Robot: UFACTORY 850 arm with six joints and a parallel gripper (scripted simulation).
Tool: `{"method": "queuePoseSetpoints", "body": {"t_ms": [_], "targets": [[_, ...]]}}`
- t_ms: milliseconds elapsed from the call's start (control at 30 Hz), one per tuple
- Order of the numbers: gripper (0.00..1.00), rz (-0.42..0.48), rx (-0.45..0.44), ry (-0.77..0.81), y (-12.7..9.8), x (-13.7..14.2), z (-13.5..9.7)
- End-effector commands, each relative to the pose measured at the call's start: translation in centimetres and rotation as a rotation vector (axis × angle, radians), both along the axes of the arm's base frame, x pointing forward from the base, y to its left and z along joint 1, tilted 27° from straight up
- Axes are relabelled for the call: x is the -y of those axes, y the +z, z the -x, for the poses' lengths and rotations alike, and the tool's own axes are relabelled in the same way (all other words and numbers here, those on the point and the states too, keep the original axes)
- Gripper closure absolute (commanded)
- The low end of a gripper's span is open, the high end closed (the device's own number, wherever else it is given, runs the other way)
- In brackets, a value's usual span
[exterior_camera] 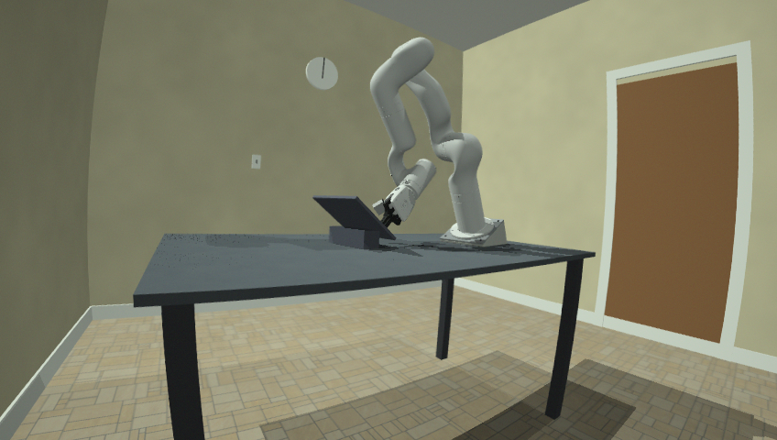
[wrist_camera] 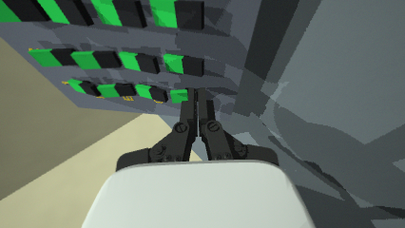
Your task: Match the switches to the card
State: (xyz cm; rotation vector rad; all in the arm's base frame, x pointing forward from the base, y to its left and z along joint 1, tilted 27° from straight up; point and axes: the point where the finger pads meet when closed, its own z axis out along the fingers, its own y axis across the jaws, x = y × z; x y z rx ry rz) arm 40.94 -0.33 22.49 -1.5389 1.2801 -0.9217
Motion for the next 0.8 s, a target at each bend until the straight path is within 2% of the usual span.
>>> {"method": "queuePoseSetpoints", "body": {"t_ms": [0, 533, 767], "targets": [[1.00, 0.000, 0.000, 0.000, -0.04, -0.02, -0.13], [1.00, 0.000, 0.000, 0.000, -0.04, -0.02, -0.11], [1.00, 0.000, 0.000, 0.000, 0.24, 0.14, 0.71]]}}
